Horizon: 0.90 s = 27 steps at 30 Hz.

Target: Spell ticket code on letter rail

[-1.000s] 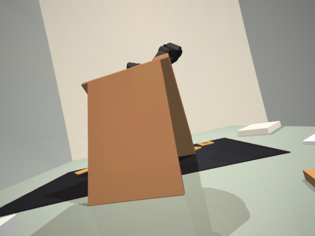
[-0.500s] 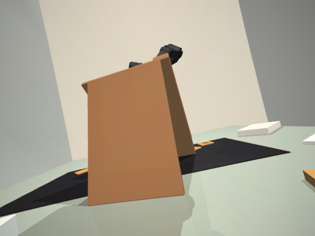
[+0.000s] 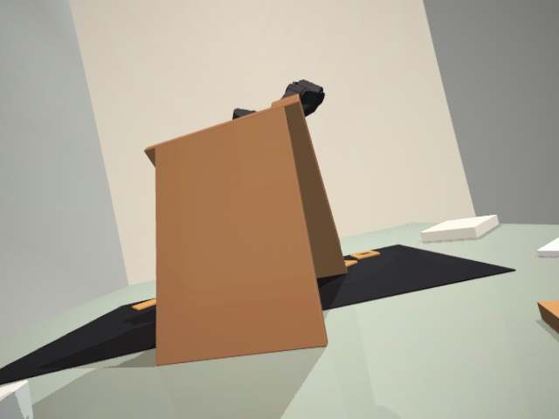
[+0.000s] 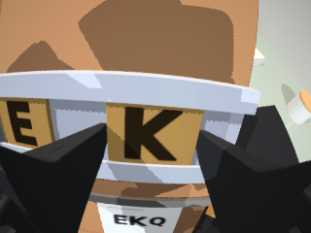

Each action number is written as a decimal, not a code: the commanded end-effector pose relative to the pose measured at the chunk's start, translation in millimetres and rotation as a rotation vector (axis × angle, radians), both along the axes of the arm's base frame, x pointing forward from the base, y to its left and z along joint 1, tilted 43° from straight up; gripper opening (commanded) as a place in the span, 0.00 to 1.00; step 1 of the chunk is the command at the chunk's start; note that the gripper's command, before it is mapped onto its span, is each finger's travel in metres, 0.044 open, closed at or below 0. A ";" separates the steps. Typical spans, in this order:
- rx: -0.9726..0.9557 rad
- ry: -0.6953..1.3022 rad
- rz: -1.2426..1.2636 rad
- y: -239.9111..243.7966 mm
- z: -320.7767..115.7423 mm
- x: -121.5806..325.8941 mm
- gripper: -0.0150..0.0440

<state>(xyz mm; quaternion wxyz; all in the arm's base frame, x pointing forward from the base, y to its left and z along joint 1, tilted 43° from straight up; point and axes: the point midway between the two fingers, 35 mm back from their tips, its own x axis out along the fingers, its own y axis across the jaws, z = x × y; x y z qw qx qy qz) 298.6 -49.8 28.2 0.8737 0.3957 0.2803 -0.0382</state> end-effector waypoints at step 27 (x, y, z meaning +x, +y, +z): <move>0.000 -0.004 -0.005 9.8 12.4 5.7 0.25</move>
